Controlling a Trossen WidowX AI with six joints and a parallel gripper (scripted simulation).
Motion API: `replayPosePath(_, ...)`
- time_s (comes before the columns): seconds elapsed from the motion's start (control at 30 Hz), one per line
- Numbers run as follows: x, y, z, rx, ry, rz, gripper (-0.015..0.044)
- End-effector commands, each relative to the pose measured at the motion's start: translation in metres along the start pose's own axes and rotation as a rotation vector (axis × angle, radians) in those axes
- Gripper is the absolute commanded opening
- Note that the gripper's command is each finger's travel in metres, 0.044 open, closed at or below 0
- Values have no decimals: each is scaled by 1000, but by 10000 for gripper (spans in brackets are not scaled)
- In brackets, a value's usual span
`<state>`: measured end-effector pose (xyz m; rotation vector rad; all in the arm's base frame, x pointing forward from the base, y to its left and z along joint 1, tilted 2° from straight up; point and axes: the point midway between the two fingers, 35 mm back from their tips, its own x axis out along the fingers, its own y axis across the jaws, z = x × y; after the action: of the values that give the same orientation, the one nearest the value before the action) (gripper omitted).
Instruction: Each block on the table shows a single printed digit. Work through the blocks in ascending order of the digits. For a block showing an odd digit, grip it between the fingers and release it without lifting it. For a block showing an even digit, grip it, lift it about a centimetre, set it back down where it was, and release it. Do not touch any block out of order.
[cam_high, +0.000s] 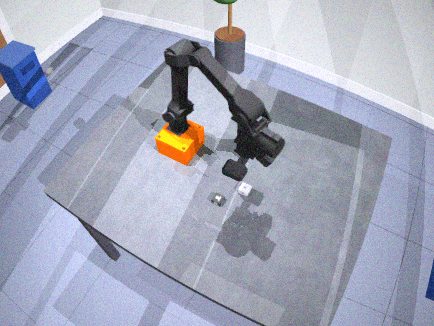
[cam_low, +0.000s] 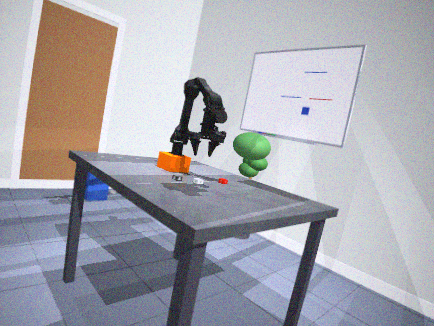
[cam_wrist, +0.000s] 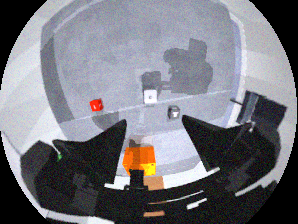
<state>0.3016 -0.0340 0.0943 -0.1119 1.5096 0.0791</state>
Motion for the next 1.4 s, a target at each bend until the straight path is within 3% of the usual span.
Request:
replayPosePath(0.0, 0, 0, 0, 3, 2, -4, 400)
replayPosePath(0.2, 0, 9, 2, 3, 2, -3, 400)
replayPosePath(0.6, -1, 173, -9, 4, 3, 12, 400)
replayPosePath(1.27, -1, 175, -9, 4, 3, 13, 400)
replayPosePath(1.37, 30, 177, -7, 4, 3, 13, 400)
